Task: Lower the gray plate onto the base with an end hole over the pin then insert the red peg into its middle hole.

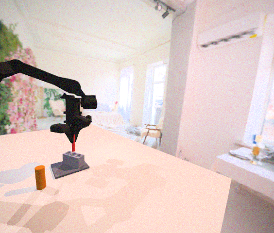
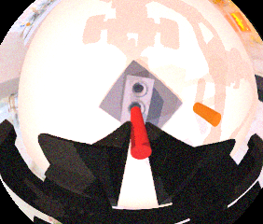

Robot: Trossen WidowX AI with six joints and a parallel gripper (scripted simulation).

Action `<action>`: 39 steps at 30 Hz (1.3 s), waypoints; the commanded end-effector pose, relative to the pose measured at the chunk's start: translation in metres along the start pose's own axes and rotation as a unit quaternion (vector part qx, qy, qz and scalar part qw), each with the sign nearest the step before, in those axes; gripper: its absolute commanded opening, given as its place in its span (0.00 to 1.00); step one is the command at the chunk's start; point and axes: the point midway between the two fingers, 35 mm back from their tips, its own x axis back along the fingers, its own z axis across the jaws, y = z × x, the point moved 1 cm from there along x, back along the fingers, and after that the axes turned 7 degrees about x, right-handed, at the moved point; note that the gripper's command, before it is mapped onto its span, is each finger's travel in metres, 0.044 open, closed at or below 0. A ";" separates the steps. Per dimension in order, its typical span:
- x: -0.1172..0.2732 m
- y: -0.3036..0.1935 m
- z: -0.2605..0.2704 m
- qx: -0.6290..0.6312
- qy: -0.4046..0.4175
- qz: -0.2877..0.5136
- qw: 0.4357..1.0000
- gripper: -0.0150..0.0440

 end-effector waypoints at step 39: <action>-0.010 -0.002 0.000 0.001 0.000 0.001 1.000 0.25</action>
